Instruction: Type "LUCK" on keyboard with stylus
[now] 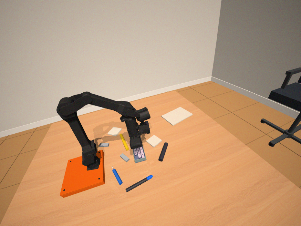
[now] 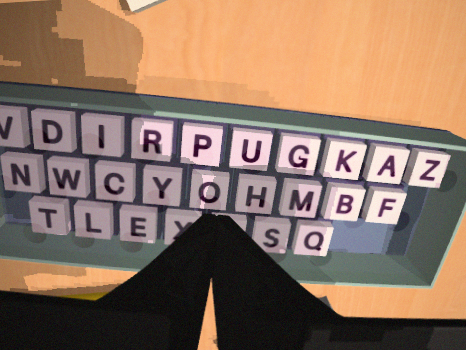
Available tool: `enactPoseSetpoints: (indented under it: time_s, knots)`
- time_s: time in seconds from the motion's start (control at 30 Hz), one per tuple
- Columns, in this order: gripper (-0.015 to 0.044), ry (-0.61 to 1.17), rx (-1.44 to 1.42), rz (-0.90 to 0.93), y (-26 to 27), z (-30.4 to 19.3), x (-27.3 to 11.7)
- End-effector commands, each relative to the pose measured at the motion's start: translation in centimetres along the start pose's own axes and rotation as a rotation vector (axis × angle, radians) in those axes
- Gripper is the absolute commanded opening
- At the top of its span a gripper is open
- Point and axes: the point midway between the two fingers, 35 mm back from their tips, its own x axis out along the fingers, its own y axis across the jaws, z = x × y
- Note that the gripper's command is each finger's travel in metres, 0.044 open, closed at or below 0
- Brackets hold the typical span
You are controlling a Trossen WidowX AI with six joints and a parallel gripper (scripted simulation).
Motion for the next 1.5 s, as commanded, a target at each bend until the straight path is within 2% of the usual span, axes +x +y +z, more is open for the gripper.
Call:
enactPoseSetpoints:
  time_s: [0.0, 0.1, 0.27, 0.6, 0.77, 1.13, 1.37, 1.47]
  knots:
    - [0.0, -0.004, -0.005, -0.001, -0.2, 0.0, 0.0]
    - [0.0, -0.004, -0.005, -0.002, -1.1, 0.1, 0.0]
    - [0.0, -0.004, -0.005, -0.007, -6.3, 0.1, -0.1]
    - [0.0, -0.004, -0.005, -0.007, -6.5, 0.1, -0.1]
    - [0.0, -0.002, -0.005, -0.005, -4.1, -2.7, 0.0]
    - [0.0, -0.002, -0.005, -0.004, -3.8, -2.9, 0.0]
    - [0.0, -0.002, -0.005, 0.004, 2.8, -2.8, 0.0]
    - [0.0, -0.002, -0.005, 0.002, 3.5, -2.9, 0.0]
